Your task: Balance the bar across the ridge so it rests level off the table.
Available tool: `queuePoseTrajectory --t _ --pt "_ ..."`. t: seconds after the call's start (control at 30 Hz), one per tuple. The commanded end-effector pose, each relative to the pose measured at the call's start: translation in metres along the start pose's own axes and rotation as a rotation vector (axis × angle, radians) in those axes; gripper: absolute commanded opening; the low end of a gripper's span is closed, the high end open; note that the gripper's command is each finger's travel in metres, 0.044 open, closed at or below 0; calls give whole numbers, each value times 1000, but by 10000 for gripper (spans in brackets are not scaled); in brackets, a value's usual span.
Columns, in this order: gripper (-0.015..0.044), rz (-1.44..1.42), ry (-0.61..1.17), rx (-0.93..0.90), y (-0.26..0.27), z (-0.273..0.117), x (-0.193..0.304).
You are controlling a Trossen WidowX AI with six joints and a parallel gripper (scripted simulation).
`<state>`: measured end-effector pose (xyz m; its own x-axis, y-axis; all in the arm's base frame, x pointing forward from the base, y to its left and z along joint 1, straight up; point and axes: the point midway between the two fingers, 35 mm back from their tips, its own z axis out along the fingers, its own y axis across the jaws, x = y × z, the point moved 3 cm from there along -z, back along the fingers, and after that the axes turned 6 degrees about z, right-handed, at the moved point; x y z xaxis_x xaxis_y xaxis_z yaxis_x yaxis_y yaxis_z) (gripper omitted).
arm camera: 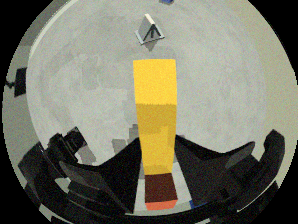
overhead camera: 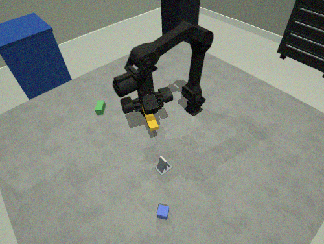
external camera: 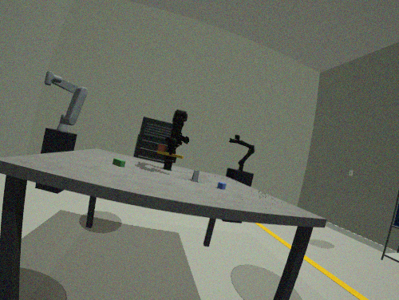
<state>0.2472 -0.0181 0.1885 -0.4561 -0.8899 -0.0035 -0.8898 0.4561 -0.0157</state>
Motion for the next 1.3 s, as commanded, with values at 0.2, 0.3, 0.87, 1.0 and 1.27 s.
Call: queuePoseTrajectory --t 0.2,0.3,0.87,1.0,1.27 --pt "0 202 -8 5 -8 -7 -31" --pt "0 265 -9 4 -10 -8 -41" --pt "0 629 -15 1 -15 -12 -99" --pt "0 717 -16 0 -14 -13 -113" --pt "0 899 -19 -3 -12 -12 -143"
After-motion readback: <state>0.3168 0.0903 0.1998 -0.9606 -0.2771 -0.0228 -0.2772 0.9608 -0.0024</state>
